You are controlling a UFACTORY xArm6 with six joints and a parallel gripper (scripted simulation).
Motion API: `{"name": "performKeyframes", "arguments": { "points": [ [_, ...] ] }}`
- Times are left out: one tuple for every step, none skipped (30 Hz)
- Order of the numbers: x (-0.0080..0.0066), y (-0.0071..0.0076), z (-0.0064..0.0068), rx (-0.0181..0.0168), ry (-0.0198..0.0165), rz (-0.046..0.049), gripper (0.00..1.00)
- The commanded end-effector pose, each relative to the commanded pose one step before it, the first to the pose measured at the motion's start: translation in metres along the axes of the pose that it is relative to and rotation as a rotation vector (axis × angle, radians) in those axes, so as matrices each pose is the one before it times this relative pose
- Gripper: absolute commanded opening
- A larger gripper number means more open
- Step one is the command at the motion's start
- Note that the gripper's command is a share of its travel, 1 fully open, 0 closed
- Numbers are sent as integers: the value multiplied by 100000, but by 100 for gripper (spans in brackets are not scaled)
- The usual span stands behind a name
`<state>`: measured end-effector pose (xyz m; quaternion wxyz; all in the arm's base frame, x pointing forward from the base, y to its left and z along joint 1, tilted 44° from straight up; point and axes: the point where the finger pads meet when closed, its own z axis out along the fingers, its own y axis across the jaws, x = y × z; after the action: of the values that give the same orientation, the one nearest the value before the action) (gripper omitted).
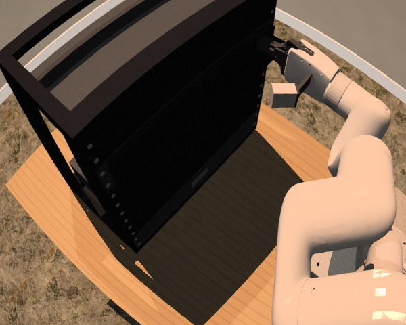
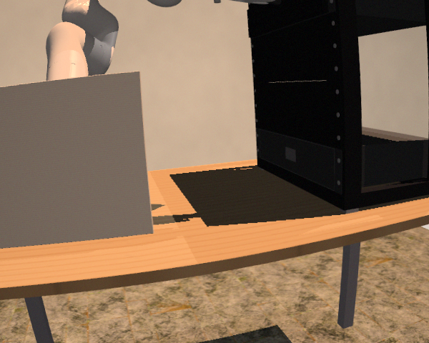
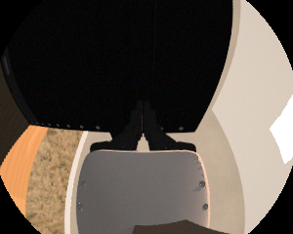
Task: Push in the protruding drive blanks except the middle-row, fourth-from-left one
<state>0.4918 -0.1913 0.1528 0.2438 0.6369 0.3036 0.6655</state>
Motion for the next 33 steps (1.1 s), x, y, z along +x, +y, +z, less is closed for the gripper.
{"name": "performKeyframes", "arguments": {
  "points": [
    [46,165,278,-224,183,-228,0],
    [0,0,3,0,0,0,0],
    [0,0,0,0,0,0,0],
    [0,0,0,0,0,0,0],
    [0,0,0,0,0,0,0],
    [0,0,0,0,0,0,0],
    [0,0,0,0,0,0,0],
    [0,0,0,0,0,0,0],
    [0,0,0,0,0,0,0],
    [0,0,0,0,0,0,0],
    [0,0,3,0,0,0,0],
    [0,0,19,0,0,0,0],
    [1,0,40,0,0,0,0],
    [1,0,56,0,0,0,0],
    [1,0,62,0,0,0,0],
    [1,0,56,0,0,0,0],
    [1,0,40,0,0,0,0],
    [0,0,19,0,0,0,0],
    [0,0,3,0,0,0,0],
    [0,0,0,0,0,0,0],
    [0,0,0,0,0,0,0],
    [0,0,0,0,0,0,0],
    [0,0,0,0,0,0,0],
    [0,0,0,0,0,0,0],
    [0,0,0,0,0,0,0],
    [0,0,0,0,0,0,0],
    [0,0,0,0,0,0,0],
    [0,0,3,0,0,0,0],
    [0,0,14,0,0,0,0],
    [1,0,30,0,0,0,0],
    [1,1,42,0,0,0,0],
    [1,1,46,0,0,0,0],
    [1,1,42,0,0,0,0]
  ]
}}
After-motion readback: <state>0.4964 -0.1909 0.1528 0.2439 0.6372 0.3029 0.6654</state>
